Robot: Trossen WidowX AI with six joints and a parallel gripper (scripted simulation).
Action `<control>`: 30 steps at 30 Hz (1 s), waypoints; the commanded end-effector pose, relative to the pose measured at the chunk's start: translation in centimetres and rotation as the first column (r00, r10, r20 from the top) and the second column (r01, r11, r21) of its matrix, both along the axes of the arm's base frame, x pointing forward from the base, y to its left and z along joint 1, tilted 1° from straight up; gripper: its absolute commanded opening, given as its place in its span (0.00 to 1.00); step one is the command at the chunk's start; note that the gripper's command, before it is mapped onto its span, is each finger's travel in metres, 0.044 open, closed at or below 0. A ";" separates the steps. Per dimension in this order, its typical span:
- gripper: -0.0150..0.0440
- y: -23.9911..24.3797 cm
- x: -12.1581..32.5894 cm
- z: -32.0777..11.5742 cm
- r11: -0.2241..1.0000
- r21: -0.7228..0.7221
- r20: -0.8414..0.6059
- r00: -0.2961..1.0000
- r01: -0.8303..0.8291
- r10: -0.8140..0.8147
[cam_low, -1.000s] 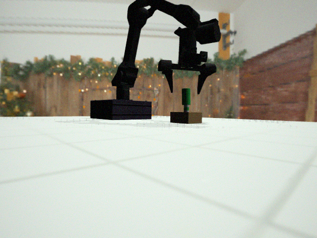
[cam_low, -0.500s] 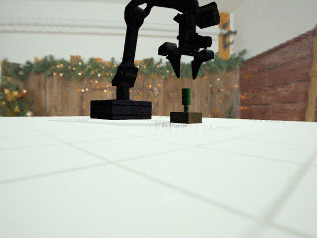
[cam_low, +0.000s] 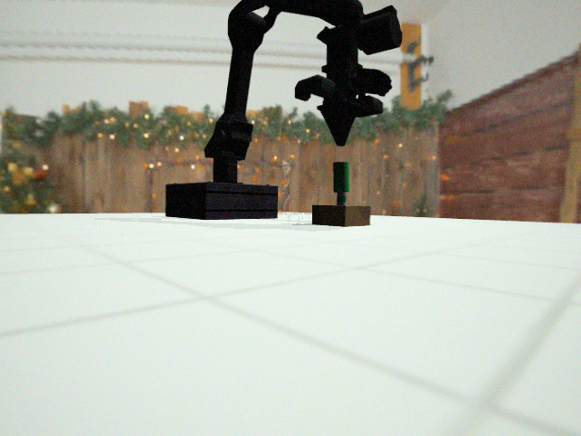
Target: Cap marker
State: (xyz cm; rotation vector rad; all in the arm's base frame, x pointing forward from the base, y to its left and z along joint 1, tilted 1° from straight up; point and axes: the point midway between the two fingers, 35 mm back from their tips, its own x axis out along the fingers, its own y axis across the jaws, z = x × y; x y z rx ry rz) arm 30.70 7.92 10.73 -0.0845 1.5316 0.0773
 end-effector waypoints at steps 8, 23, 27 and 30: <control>0.25 0.1 0.0 -0.4 1.000 0.003 0.002 1.000 -0.014 0.014; 0.25 0.1 0.1 -2.5 1.000 0.003 0.002 1.000 -0.014 0.014; 0.25 0.1 0.1 -3.1 1.000 0.003 0.002 1.000 -0.014 0.014; 0.25 0.1 0.2 -3.5 1.000 0.003 0.002 1.000 -0.014 0.014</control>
